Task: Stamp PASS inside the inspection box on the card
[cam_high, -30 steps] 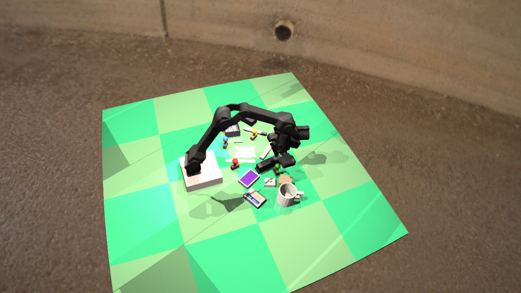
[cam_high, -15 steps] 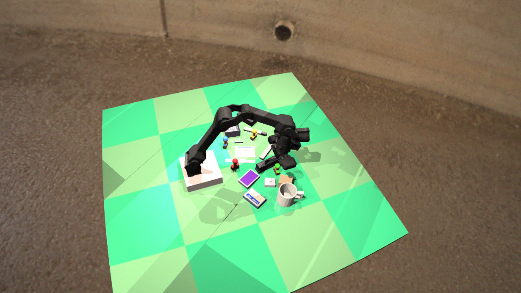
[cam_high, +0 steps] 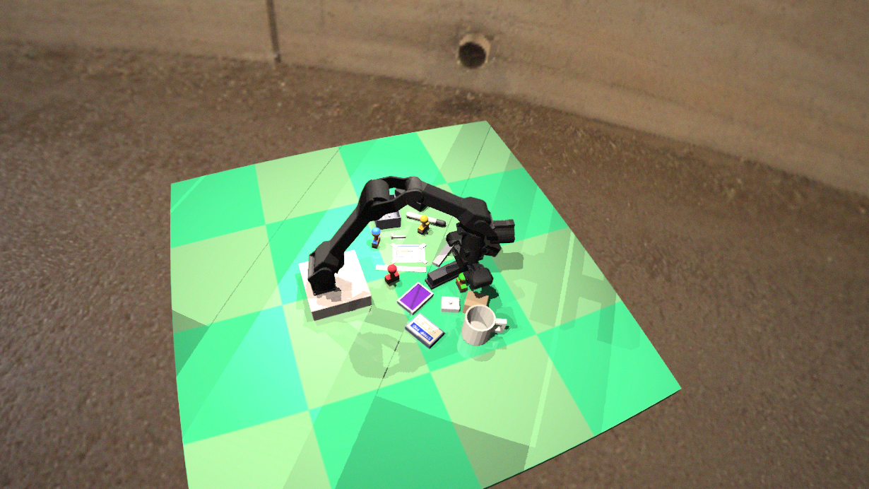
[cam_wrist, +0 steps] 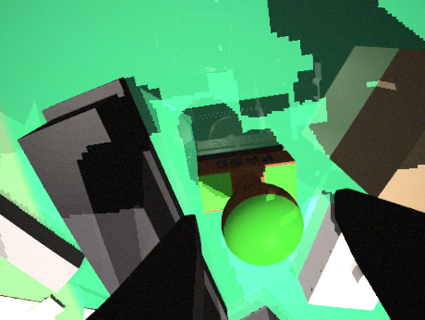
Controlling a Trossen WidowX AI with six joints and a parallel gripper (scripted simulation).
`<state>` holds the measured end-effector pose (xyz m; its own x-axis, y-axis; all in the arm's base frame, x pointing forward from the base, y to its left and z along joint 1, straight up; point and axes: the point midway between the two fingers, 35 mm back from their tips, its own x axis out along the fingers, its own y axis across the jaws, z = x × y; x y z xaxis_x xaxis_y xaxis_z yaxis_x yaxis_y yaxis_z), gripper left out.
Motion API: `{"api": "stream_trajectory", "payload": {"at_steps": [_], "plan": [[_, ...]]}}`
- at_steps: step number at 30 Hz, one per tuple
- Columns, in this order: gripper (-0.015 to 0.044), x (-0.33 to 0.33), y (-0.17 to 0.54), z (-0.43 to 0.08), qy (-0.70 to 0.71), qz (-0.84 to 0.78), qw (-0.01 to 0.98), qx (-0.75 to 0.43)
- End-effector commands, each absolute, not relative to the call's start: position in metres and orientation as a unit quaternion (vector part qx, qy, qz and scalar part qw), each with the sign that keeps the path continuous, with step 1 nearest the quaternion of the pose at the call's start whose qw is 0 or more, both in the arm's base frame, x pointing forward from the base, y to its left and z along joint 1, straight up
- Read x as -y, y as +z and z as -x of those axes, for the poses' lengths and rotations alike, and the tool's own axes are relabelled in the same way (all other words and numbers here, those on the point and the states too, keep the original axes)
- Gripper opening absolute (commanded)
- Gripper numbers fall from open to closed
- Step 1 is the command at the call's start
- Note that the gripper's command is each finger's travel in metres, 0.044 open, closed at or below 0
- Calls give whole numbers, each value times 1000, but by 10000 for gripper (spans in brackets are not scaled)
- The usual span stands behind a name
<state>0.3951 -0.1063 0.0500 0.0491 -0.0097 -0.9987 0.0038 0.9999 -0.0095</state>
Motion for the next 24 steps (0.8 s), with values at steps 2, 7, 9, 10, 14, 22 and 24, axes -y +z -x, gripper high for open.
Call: {"api": "stream_trajectory", "payload": {"at_steps": [2, 7, 9, 10, 14, 22, 24], "plan": [[216, 106, 36, -392, -3, 3, 718, -696], [216, 106, 28, -392, -3, 3, 718, -696], [216, 106, 25, -391, -3, 3, 718, -696], [216, 106, 23, -391, -3, 3, 718, -696], [216, 105, 17, -391, -3, 3, 718, -696], [216, 105, 14, -391, -3, 3, 718, -696], [216, 105, 14, -391, -3, 3, 718, -696]]}}
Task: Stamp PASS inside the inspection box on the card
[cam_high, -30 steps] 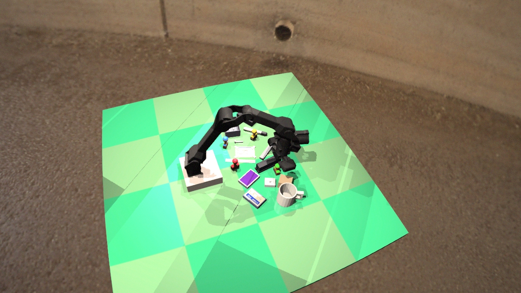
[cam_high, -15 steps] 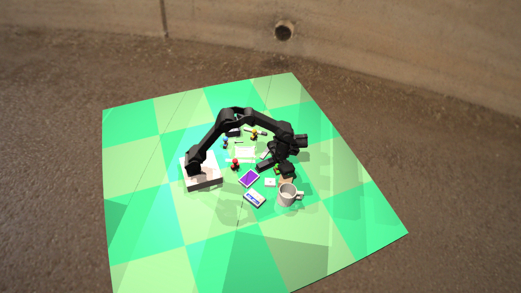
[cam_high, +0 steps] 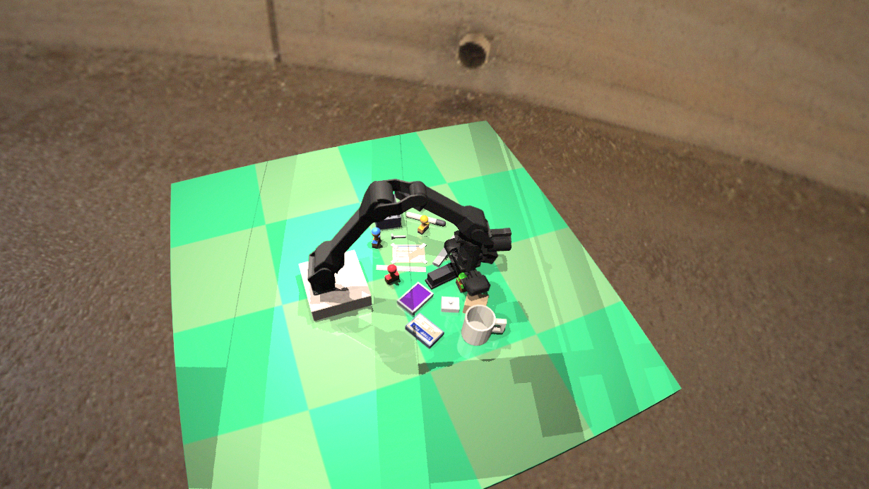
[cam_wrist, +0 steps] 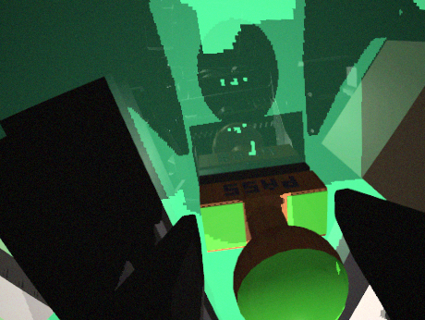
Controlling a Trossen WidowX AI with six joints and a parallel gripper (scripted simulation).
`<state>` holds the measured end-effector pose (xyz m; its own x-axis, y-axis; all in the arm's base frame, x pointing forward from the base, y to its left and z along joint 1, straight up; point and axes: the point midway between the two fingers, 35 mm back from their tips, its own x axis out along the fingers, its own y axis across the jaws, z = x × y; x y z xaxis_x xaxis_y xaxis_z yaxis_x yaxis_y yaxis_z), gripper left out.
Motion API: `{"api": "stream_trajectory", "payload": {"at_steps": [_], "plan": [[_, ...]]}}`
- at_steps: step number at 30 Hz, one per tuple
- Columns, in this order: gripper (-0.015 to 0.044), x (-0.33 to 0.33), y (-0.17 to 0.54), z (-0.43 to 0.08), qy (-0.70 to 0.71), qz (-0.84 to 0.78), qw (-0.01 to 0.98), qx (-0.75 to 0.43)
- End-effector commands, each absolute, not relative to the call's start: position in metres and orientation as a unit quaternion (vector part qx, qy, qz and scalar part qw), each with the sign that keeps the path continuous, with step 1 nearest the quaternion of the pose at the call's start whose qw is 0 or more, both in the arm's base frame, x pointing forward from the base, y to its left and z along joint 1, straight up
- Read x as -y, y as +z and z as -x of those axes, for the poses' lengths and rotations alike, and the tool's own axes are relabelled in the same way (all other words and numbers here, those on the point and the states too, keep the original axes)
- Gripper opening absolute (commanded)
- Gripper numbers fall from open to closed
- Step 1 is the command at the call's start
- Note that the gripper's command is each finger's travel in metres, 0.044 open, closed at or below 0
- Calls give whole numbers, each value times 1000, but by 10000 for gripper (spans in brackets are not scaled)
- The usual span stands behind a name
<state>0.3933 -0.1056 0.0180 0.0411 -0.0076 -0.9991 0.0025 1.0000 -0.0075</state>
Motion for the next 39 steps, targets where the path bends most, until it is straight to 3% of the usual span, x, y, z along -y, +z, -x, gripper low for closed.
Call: {"api": "stream_trajectory", "payload": {"at_steps": [1, 7, 20, 25, 39], "plan": [[216, 105, 14, -391, -3, 3, 718, -696], [216, 105, 14, -391, -3, 3, 718, -696], [129, 105, 17, -392, -3, 2, 720, -694], [0, 105, 18, -393, -3, 2, 720, -694], [0, 106, 25, -393, -3, 2, 720, -694]]}}
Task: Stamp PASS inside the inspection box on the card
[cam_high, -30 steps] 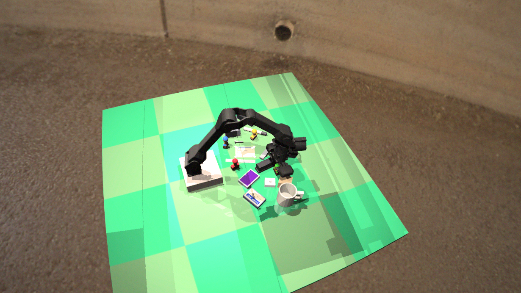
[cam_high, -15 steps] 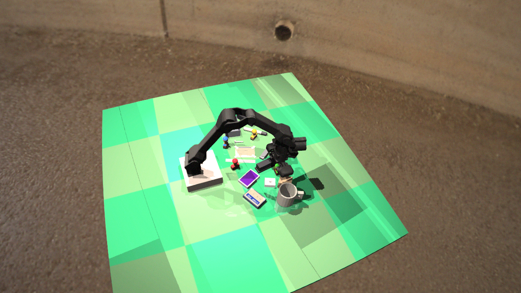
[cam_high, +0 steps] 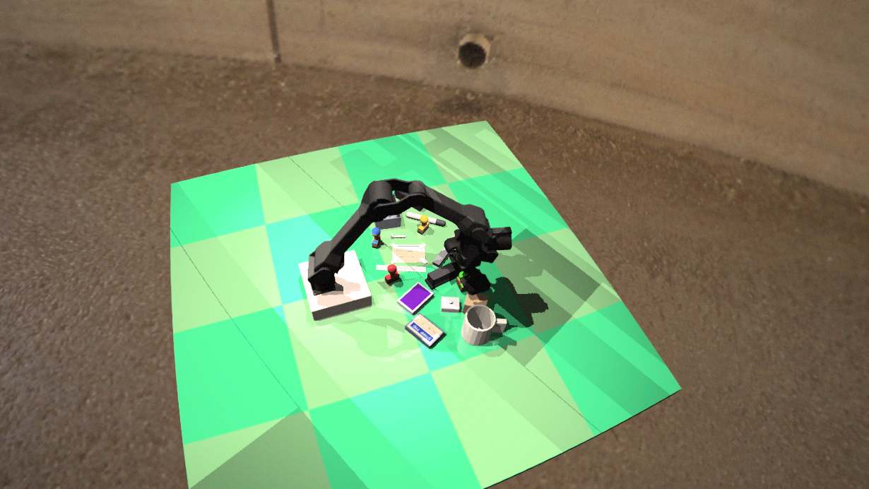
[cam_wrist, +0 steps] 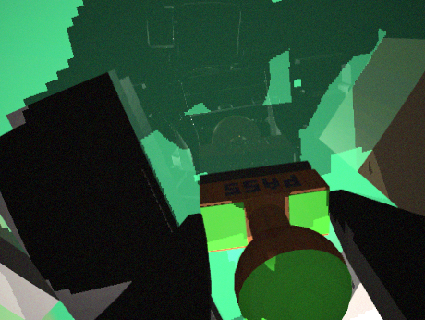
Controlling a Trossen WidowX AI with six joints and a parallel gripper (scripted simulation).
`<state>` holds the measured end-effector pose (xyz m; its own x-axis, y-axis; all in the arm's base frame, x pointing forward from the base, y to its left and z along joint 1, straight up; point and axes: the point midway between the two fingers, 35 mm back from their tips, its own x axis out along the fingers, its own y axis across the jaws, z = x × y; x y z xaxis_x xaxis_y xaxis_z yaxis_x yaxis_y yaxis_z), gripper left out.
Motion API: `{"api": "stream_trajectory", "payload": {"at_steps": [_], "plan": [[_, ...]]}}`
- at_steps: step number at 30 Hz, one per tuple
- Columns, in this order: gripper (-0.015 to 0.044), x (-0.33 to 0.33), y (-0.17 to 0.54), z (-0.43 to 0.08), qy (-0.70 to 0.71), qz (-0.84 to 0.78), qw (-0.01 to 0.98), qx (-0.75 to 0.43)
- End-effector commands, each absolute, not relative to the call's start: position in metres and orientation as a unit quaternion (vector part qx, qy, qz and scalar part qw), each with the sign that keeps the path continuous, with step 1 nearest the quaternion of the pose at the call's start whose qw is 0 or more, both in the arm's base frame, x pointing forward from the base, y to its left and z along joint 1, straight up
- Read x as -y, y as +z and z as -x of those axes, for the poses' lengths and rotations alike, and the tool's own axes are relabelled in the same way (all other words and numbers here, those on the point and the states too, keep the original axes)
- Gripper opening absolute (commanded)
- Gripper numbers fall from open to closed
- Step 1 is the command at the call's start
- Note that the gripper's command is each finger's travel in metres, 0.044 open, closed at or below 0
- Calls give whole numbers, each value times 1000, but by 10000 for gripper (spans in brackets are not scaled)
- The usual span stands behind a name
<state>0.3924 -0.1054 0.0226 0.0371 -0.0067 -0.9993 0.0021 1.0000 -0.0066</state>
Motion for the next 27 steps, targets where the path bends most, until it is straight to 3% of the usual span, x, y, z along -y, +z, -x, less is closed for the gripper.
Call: {"api": "stream_trajectory", "payload": {"at_steps": [1, 27], "plan": [[0, 106, 25, -393, -3, 2, 720, -694], [0, 106, 38, -393, -3, 2, 720, -694]]}}
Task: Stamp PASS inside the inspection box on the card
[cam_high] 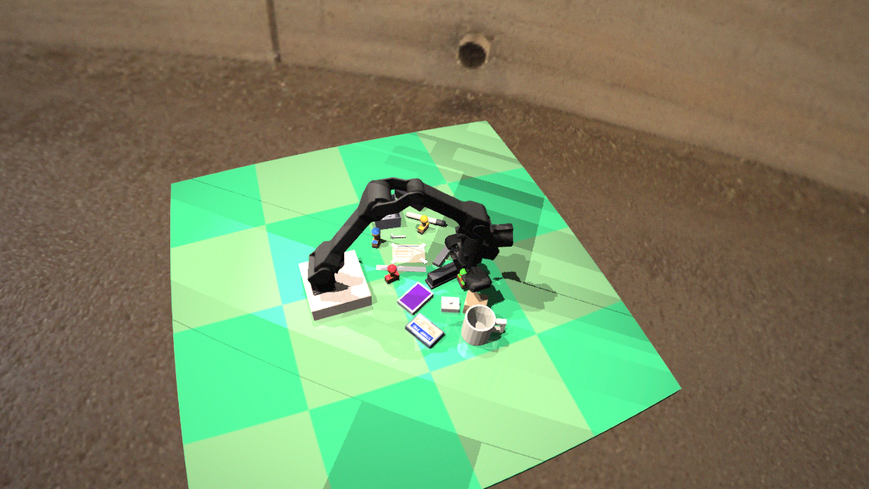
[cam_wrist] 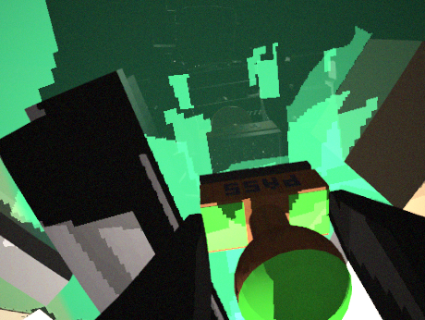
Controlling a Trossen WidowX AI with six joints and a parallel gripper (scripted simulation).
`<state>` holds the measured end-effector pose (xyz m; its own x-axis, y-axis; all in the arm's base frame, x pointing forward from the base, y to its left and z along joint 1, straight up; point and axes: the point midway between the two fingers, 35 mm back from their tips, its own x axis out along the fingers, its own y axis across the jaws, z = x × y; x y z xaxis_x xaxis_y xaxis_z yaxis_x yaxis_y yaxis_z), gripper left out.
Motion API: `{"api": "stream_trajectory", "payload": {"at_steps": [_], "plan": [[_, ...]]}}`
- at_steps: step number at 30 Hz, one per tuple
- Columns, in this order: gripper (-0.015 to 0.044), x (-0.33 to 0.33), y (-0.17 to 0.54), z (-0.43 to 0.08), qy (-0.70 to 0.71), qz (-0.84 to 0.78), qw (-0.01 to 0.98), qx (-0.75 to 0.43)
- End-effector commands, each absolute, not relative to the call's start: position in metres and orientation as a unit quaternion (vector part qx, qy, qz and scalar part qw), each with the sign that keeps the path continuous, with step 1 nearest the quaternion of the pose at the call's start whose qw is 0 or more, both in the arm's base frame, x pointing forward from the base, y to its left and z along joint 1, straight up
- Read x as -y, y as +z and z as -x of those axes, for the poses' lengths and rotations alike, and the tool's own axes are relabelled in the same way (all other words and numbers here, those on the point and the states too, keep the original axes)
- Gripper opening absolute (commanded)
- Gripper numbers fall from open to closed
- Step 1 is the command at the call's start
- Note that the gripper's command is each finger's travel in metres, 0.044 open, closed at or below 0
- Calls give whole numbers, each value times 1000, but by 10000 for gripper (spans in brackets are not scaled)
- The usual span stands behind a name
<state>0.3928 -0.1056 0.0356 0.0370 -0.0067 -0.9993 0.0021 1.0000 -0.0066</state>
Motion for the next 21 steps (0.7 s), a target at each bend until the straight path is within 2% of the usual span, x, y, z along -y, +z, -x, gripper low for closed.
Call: {"api": "stream_trajectory", "payload": {"at_steps": [1, 21], "plan": [[0, 106, 39, -393, -3, 2, 720, -694], [0, 106, 48, -393, -3, 2, 720, -694]]}}
